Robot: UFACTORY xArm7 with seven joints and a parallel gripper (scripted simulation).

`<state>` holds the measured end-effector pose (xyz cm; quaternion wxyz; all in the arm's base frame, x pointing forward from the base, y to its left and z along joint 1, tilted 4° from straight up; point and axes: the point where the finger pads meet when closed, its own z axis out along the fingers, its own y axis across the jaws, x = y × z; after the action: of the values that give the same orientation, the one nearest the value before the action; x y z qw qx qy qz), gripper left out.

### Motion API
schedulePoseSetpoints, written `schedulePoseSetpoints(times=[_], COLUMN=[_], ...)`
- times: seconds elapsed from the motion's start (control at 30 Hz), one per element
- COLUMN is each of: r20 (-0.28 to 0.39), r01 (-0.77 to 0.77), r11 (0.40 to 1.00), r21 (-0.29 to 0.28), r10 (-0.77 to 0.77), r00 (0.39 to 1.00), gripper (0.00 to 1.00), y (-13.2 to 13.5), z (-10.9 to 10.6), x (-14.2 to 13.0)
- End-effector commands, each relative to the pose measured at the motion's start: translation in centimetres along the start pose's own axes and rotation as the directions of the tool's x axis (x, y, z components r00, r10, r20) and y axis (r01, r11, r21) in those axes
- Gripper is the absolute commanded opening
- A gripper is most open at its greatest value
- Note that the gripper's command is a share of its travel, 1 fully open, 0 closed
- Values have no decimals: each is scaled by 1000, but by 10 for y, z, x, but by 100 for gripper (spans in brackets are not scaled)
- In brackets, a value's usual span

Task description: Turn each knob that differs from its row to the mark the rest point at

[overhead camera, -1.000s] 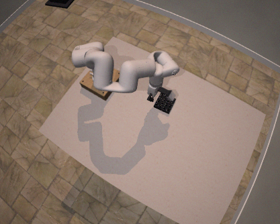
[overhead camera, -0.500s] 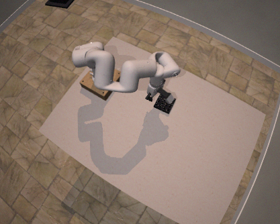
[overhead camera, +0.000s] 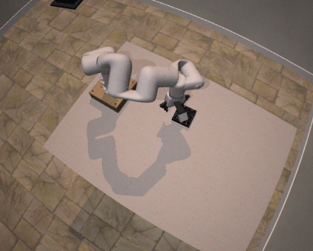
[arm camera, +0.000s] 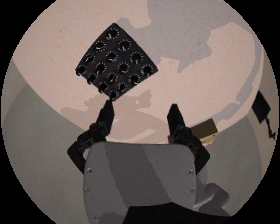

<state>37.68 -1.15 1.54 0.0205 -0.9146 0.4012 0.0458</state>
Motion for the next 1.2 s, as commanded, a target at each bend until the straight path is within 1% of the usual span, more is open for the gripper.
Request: schedulePoseSetpoints(times=[0.0, 0.1, 0.17, 0.2, 0.3, 0.4, 0.53, 0.67, 0.73, 0.77, 0.87, 1.17], r20=[-3, -2, -2, -1, -1, -2, -4, -7, -7, -10, -12, -16], r01=[-155, -251, -251, -341, -417, -505, -613, -711, -711, -774, -823, -953], r11=[988, 968, 968, 940, 909, 863, 790, 703, 703, 633, 567, 303], r21=[-8, -12, -12, -15, -18, -21, -24, -25, -25, -25, -24, -17], r10=[155, 251, 251, 341, 417, 505, 613, 711, 711, 774, 823, 953], r00=[988, 968, 968, 940, 909, 863, 790, 703, 703, 633, 568, 303], gripper=[100, 100, 100, 100, 100, 100, 100, 100, 100, 100, 100, 100], y=[-2, -3, -3, -4, -5, -6, -8, -11, -11, -12, -14, -21], z=[0, 0, 0, 0, 0, 0, 0, -1, -1, -1, -2, -5], x=[2, 3, 3, 4, 5, 6, 8, 10, 10, 11, 13, 18])
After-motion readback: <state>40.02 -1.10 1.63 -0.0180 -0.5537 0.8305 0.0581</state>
